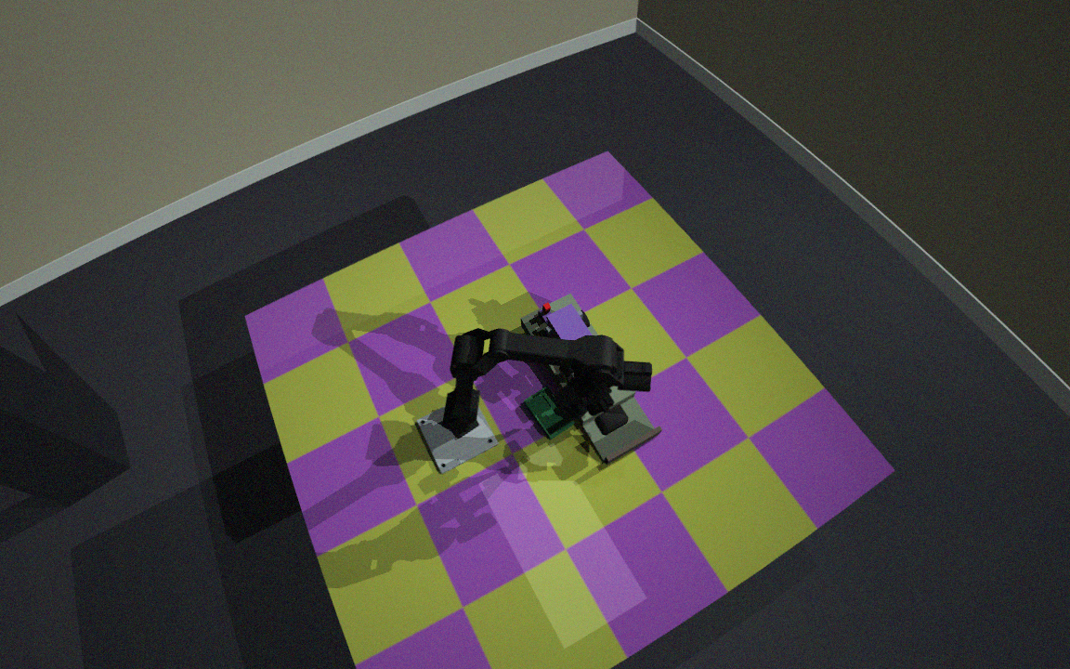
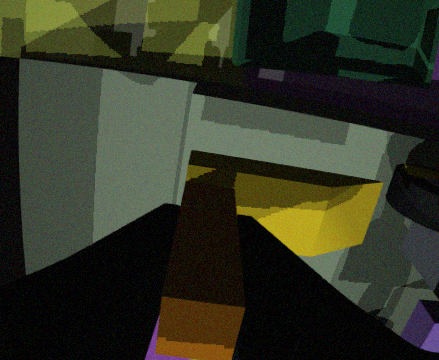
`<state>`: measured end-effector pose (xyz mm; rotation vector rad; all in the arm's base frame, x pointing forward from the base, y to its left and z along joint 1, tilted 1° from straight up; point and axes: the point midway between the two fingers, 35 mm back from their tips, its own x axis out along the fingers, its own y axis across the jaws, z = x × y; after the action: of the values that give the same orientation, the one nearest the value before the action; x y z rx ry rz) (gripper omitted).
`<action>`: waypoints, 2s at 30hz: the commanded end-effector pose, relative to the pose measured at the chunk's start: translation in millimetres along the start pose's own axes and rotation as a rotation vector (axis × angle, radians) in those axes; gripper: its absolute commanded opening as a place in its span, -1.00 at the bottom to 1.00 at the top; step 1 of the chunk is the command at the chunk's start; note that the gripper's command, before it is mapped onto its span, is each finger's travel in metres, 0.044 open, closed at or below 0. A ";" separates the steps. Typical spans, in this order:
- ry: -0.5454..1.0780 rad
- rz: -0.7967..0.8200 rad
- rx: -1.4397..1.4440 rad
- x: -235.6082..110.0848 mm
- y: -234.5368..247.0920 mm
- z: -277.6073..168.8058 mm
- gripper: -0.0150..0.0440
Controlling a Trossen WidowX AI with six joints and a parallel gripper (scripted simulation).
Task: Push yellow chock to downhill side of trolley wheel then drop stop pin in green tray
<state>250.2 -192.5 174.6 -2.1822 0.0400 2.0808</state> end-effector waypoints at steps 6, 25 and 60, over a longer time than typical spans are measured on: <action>-0.002 -0.007 0.005 23.3 -0.5 -0.2 -0.49; -0.002 -0.008 0.005 49.5 -5.6 -0.2 -0.49; -0.001 -0.004 0.004 46.8 -31.4 -2.8 -0.49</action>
<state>258.7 -158.2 130.4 -2.1774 0.0398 2.0783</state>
